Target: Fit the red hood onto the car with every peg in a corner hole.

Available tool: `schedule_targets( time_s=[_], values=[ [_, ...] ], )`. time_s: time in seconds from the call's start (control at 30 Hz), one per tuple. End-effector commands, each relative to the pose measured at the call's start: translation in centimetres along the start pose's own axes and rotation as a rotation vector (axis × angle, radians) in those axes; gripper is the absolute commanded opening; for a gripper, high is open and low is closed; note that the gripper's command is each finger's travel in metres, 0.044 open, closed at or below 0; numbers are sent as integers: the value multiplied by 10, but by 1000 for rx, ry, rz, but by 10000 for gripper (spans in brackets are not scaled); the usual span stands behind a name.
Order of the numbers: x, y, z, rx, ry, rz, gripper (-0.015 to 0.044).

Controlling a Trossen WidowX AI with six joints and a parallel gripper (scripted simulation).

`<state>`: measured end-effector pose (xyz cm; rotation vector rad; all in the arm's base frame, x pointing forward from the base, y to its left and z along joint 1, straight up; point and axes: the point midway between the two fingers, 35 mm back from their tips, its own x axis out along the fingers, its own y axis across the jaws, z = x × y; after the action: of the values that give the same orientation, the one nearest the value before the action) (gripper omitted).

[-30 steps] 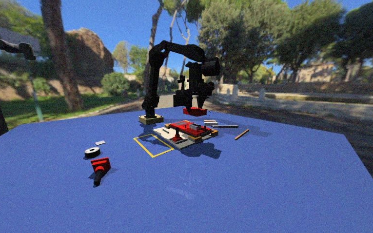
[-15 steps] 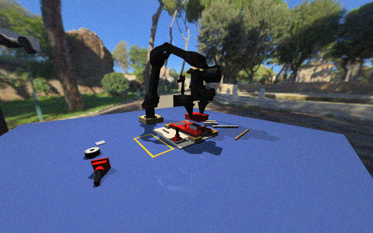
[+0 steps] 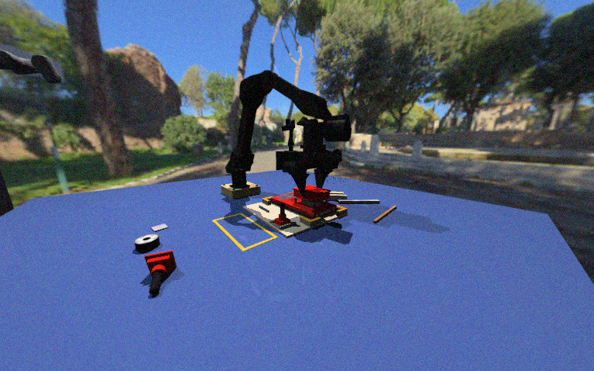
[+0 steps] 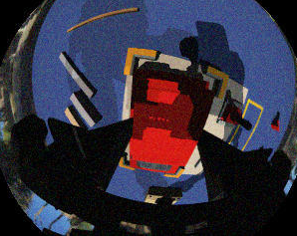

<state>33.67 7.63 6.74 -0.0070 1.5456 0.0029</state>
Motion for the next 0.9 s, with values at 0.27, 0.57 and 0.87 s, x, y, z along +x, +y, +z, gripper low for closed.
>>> schedule_targets(
  time_s=[0.27, 0.57, 0.87],
  values=[
    [1, 0, 0, 6, -1, 2, 0],
    [1, 0, 0, 6, -1, 2, 0],
    [4, 0, 0, 6, -1, 2, 0]
  ],
)
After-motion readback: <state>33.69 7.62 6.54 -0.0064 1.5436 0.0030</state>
